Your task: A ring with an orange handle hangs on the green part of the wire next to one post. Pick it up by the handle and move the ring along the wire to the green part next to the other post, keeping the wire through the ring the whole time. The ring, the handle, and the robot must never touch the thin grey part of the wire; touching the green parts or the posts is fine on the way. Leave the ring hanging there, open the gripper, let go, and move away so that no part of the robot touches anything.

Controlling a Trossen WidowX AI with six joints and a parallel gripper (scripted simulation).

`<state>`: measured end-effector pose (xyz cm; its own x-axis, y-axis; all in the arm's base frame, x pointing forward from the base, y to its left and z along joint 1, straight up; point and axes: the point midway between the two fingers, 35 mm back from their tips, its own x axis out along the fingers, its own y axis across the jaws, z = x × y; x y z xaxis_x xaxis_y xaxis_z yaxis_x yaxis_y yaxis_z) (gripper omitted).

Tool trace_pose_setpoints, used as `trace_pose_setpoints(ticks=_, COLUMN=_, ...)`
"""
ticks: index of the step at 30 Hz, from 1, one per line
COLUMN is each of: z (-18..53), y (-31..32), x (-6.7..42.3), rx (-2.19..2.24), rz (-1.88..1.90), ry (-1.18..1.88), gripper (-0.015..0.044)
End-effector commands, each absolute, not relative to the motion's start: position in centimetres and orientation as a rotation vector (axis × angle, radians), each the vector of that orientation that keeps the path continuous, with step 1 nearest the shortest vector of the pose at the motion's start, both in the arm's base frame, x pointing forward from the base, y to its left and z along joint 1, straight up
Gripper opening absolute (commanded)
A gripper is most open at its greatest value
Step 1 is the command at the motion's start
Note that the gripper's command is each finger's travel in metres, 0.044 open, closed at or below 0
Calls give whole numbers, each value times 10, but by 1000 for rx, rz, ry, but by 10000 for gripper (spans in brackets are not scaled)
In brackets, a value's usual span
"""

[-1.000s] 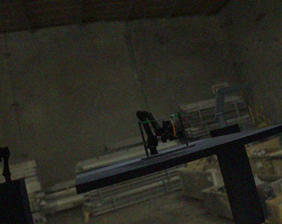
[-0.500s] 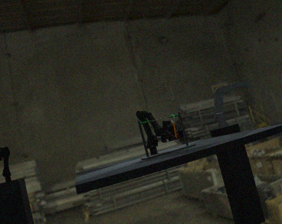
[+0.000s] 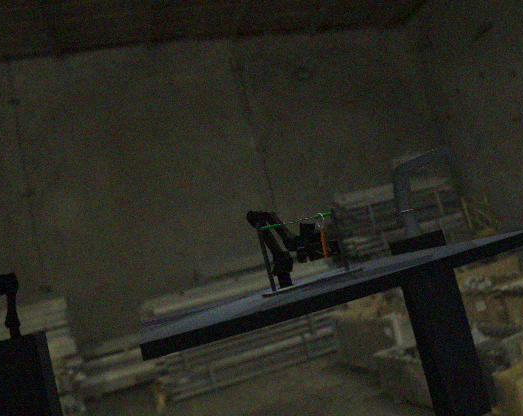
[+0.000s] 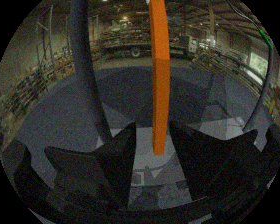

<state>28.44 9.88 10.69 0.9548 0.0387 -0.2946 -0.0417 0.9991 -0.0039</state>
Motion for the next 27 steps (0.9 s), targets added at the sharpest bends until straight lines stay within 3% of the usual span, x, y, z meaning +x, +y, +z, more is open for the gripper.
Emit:
trace_pose_setpoints(ticks=1, z=110, y=98, x=276, rx=-5, rz=36, ry=296, gripper=160)
trace_pose_setpoints(ticks=27, z=113, y=95, x=259, rx=-4, rz=34, ry=296, gripper=160)
